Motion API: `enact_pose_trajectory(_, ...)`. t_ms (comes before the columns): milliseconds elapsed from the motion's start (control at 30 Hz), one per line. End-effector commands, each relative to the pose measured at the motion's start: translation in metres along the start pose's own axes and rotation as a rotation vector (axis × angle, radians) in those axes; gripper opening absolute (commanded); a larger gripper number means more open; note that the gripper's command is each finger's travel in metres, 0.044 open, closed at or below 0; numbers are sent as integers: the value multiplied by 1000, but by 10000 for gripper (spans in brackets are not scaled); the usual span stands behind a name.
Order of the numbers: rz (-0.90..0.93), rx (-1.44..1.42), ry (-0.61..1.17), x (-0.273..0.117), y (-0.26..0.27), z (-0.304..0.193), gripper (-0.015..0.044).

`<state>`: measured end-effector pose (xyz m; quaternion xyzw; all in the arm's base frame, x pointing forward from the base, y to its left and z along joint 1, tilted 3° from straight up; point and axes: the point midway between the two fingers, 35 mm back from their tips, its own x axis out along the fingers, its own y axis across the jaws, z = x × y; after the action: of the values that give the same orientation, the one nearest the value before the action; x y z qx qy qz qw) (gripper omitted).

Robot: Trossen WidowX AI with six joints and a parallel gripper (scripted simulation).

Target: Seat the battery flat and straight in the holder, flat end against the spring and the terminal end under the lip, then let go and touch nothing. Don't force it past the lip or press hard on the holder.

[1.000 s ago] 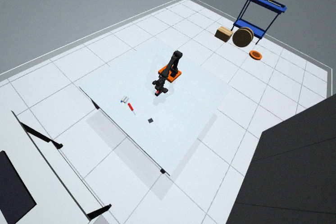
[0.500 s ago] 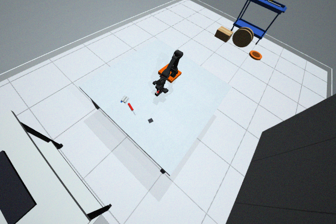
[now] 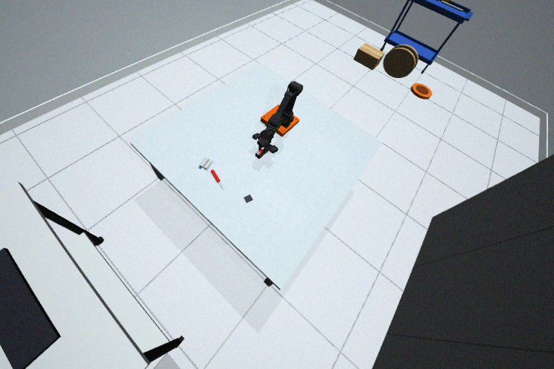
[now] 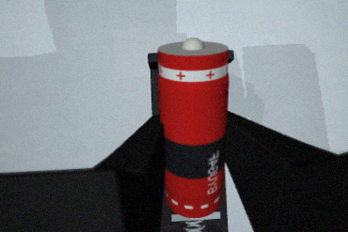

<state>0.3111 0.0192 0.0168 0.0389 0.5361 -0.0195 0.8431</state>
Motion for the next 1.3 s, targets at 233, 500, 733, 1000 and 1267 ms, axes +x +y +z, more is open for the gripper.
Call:
enact_pose_trajectory(233,-3,5,-55,2,-1,-7,87)
enact_pose_trajectory(500,-2,6,-61,2,-1,-11,87)
enact_pose_trajectory(733,-1,5,-61,0,-1,-18,87)
enact_pose_trajectory(1000,0,5,-58,-3,-1,-25,87)
enact_pose_trajectory(1267,2,5,-52,-5,-1,-29,87)
